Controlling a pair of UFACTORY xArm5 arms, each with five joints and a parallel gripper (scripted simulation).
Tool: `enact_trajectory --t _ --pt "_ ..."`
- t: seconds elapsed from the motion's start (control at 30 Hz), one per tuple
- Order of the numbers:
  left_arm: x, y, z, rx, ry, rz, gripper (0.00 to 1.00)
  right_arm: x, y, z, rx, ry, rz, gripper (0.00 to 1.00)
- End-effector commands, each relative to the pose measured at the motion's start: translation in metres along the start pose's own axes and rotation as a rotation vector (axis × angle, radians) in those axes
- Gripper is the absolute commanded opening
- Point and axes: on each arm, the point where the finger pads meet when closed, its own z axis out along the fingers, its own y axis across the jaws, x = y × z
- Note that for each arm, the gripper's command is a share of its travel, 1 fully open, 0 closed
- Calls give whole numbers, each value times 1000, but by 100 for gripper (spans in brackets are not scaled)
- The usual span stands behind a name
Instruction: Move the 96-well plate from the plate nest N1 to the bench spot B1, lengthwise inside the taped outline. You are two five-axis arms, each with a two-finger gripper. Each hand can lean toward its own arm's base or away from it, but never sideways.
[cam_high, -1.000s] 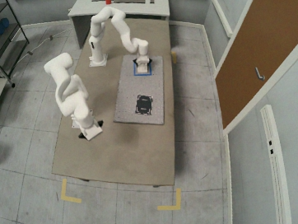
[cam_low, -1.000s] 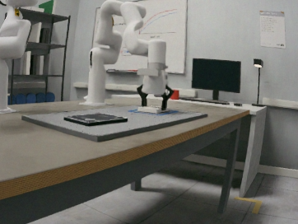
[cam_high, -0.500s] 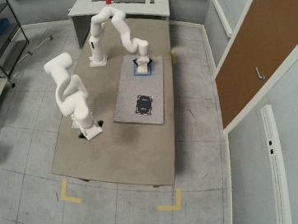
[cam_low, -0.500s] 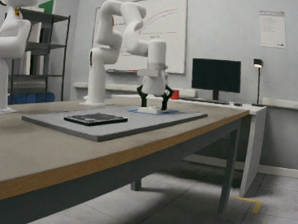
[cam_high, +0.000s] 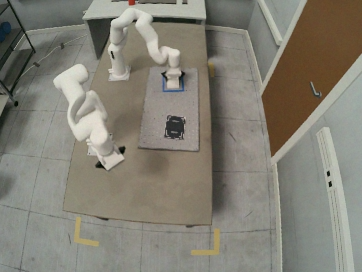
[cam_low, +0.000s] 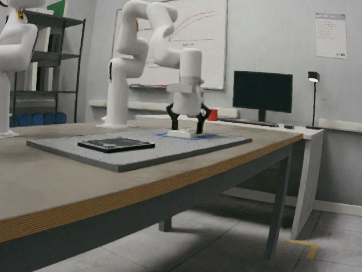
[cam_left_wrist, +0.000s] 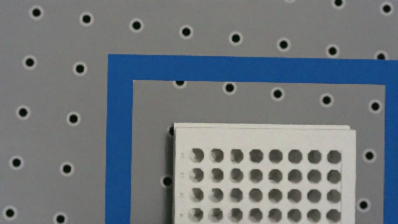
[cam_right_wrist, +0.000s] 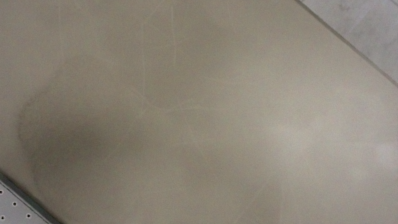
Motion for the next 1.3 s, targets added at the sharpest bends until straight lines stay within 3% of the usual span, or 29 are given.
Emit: enact_trajectory --t 0.0,0.3,1.27 --pt "0 -1 -1 4 1 0 100 1 0 -1 0 4 0 100" --pt "0 -1 -1 4 1 0 100 1 0 -1 0 4 0 100" --pt "0 -1 -71 4 1 0 100 1 0 -1 0 4 0 100"
